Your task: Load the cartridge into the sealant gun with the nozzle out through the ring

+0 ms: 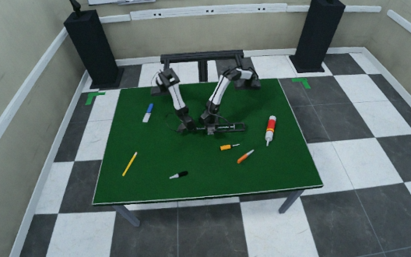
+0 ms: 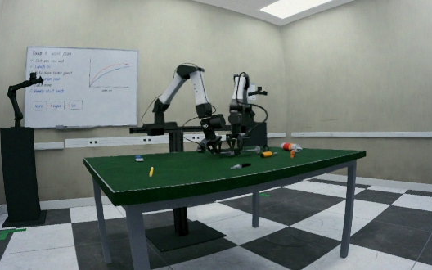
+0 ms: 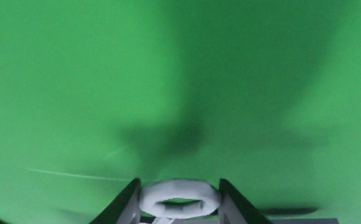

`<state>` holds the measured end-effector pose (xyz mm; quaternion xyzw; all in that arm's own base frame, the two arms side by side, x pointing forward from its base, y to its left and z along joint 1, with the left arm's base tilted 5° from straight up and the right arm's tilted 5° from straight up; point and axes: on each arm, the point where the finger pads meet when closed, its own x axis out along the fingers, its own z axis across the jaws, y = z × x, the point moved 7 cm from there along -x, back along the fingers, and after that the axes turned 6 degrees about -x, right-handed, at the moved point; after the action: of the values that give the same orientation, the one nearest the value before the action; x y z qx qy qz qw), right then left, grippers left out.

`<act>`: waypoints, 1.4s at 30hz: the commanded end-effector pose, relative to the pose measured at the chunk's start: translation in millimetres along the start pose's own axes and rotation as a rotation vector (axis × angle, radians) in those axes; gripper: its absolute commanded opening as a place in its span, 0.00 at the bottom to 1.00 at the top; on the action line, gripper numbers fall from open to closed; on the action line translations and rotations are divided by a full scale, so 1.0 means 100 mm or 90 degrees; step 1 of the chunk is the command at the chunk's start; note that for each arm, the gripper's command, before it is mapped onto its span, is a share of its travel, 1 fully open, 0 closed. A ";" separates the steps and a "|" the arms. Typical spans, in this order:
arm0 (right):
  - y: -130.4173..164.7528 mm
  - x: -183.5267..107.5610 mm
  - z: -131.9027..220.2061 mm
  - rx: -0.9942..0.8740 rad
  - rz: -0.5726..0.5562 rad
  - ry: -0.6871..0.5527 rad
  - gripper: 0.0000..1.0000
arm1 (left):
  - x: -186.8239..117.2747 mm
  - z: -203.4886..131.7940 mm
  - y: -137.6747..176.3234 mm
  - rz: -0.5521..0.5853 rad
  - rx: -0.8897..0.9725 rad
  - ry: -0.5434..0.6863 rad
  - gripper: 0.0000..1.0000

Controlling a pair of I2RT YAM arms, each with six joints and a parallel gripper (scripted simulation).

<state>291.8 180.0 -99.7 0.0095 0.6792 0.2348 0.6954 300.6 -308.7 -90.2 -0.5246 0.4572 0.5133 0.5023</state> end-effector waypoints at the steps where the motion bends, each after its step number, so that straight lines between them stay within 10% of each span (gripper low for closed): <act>1: 0.20 -0.12 0.18 -0.021 0.035 -0.028 0.00 | -0.08 0.08 0.01 -0.008 0.006 -0.024 0.01; 42: -0.44 -0.18 -0.25 -0.008 -0.013 0.005 0.00 | -0.26 -0.03 -0.10 -0.025 0.001 0.011 0.01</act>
<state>293.8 151.8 -95.3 0.0187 0.6587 0.2582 0.7064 303.4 -316.1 -87.5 -0.5376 0.4611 0.5000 0.4983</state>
